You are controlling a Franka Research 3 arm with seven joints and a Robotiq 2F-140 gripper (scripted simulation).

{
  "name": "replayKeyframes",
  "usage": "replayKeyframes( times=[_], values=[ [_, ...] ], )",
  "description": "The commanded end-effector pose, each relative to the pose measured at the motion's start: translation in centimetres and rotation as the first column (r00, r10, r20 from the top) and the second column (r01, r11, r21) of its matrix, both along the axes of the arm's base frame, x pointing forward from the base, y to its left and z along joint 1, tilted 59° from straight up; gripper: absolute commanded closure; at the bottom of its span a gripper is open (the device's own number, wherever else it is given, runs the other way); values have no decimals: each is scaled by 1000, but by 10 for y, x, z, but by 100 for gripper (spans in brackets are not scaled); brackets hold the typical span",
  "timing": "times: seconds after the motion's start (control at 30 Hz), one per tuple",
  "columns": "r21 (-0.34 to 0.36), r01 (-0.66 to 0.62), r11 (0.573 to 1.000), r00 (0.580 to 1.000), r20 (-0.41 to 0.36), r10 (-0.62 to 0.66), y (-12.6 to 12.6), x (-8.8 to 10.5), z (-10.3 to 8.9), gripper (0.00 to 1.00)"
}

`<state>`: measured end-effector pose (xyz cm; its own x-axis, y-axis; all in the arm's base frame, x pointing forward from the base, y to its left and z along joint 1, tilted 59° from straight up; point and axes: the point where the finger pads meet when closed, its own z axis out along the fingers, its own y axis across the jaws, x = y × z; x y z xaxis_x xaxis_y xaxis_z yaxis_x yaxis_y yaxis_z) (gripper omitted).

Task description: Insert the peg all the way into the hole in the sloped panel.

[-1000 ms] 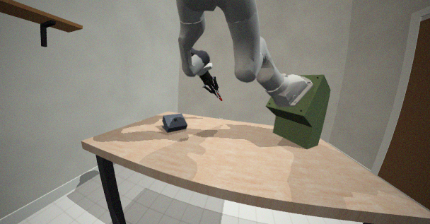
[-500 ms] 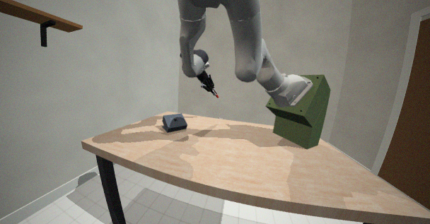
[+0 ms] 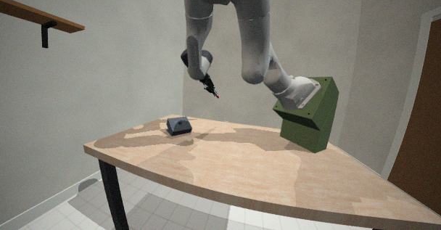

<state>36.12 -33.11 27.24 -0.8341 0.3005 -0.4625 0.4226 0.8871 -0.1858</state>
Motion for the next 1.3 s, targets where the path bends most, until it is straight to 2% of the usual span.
replayKeyframes(
  times=[0.0,0.1,0.23,0.4,0.6,0.67,0.9,1.17,1.23,1.27],
  values=[
    [-106,-142,984,990,-34,139,-5,7,13,100],
    [-124,-161,979,987,-41,157,-6,9,17,100],
    [-193,-237,952,971,-72,227,-6,15,29,100],
    [-275,-330,903,944,-118,309,-6,24,45,100],
    [-363,-435,824,900,-184,395,-3,34,64,100],
    [-363,-435,824,900,-184,395,-3,34,64,100],
    [-450,-548,705,836,-273,476,3,46,86,100],
    [-523,-658,542,750,-384,539,14,60,110,100],
    [-523,-658,542,750,-384,539,14,60,110,100],
    [-530,-670,520,738,-399,544,16,62,114,100]
  ],
)
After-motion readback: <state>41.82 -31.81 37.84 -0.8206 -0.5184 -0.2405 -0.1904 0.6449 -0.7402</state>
